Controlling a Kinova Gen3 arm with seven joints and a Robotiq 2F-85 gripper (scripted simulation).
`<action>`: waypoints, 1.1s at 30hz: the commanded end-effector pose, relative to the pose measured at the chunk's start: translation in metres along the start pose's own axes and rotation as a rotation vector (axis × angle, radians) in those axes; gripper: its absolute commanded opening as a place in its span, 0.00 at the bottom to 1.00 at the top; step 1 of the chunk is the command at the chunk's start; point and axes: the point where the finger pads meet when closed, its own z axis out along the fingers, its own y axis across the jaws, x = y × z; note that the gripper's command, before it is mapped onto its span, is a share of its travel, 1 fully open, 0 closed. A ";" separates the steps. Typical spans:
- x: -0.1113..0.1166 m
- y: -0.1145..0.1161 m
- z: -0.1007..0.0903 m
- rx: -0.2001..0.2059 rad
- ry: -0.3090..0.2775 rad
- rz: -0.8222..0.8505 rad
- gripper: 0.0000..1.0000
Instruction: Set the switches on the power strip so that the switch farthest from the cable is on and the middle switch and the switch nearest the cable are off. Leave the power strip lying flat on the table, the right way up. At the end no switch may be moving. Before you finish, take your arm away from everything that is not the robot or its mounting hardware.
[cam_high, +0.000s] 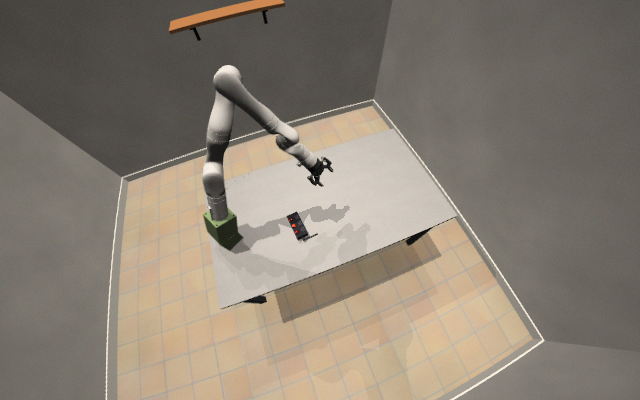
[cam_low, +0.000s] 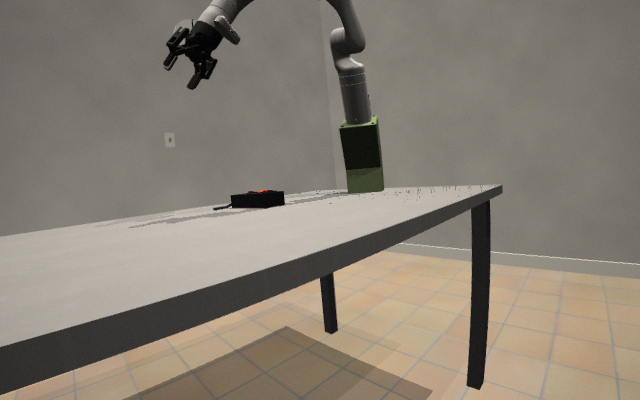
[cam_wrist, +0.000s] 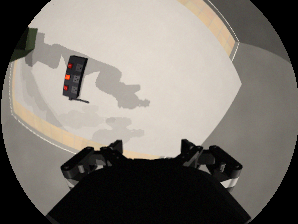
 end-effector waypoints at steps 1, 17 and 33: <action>-0.002 0.000 -0.001 0.000 -0.003 0.003 1.00; 0.001 -0.017 0.010 0.025 0.019 0.049 1.00; 0.005 -0.034 0.020 0.049 0.041 0.096 1.00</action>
